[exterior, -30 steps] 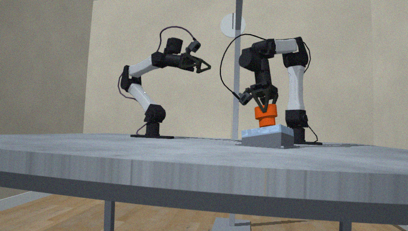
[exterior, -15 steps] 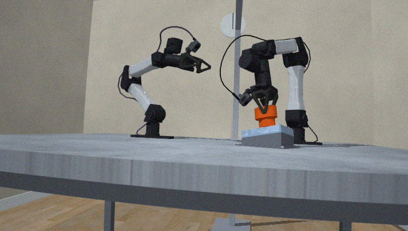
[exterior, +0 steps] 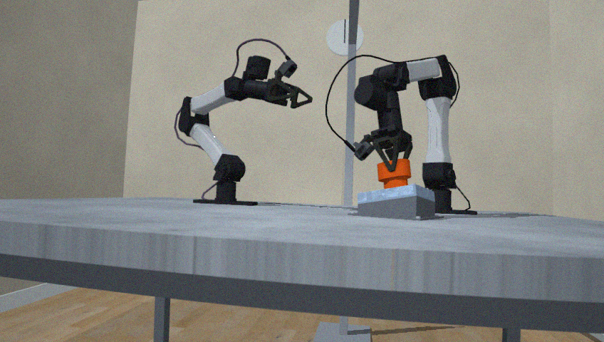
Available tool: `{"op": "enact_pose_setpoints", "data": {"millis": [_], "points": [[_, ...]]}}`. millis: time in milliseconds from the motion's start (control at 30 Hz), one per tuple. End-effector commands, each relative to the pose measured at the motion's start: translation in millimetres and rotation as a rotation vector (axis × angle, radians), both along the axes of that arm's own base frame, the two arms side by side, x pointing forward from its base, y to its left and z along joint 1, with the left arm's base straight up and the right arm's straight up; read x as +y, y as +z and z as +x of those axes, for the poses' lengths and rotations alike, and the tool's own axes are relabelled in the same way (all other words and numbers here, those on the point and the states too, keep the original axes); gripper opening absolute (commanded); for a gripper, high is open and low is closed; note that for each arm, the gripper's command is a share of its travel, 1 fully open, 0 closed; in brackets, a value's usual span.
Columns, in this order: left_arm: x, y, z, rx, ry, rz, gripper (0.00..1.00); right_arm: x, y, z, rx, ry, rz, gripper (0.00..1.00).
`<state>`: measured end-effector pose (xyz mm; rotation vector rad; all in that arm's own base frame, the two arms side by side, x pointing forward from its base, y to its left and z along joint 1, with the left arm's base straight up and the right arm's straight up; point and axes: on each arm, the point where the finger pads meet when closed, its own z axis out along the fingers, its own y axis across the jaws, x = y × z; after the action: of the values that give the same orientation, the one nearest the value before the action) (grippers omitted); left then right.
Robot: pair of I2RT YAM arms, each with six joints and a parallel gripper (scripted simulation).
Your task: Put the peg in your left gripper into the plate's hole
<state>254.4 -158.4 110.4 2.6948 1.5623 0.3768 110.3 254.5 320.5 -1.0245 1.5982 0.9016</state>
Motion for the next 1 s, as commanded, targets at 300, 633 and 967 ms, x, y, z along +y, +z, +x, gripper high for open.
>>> {"op": "enact_pose_setpoints", "data": {"millis": [300, 633, 967], "points": [[-1.4, -6.7, 8.6, -0.019, 0.004, -0.016, 0.4, -0.2, 9.4, 1.0, -0.011, -0.007, 0.025, 1.0], [-1.2, -7.5, 9.5, -0.029, 0.004, -0.028, 0.4, -0.2, 9.4, 1.0, -0.011, -0.007, 0.025, 1.0], [-1.2, -17.2, 11.1, -0.018, 0.004, -0.02, 0.4, -0.2, 9.4, 1.0, -0.011, -0.007, 0.025, 1.0]]}}
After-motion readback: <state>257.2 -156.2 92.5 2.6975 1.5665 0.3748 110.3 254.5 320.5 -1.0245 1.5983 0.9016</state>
